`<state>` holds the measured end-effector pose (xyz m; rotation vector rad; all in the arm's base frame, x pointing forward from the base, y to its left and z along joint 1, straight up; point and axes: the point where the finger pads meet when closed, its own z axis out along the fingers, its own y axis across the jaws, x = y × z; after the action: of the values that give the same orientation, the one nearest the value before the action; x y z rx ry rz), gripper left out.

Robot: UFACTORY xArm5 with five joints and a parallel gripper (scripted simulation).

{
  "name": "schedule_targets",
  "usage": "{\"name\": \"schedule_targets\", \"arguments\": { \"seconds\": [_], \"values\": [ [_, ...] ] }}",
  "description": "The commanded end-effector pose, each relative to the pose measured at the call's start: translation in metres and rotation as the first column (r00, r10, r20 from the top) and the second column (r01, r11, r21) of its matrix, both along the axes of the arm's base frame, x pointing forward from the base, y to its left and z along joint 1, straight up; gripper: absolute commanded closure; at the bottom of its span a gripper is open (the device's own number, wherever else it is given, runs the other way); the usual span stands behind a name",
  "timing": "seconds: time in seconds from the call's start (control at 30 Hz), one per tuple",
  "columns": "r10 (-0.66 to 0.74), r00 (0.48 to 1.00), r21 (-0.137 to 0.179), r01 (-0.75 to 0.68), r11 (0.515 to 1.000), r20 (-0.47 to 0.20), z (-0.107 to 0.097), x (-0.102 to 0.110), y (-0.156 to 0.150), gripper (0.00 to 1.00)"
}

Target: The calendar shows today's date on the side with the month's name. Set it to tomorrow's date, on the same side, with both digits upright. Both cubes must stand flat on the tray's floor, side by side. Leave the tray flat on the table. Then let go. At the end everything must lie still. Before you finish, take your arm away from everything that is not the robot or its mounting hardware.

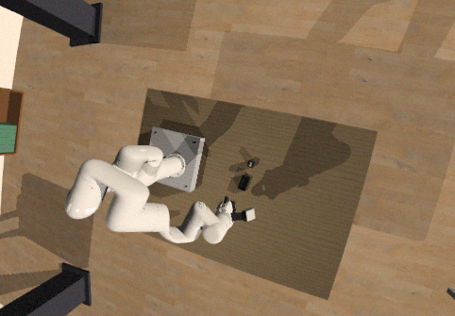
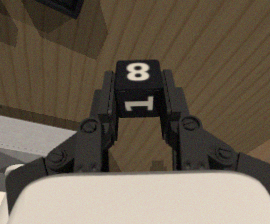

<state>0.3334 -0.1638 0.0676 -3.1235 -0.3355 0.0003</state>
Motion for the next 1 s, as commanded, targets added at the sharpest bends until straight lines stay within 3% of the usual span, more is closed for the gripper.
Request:
{"name": "schedule_targets", "arguments": {
  "seconds": [0.0, 0.5, 0.97],
  "values": [
    [-0.167, 0.986, -0.001, 0.167, 0.986, 0.003, 0.0008, 0.0002, -0.0026, 0.73],
    [-0.448, 0.894, 0.000, 0.448, 0.894, 0.003, 0.0004, -0.0017, -0.0065, 0.73],
    [-0.512, 0.859, 0.000, 0.512, 0.859, 0.003, 0.0003, -0.0021, -0.0075, 0.73]
  ]
}}
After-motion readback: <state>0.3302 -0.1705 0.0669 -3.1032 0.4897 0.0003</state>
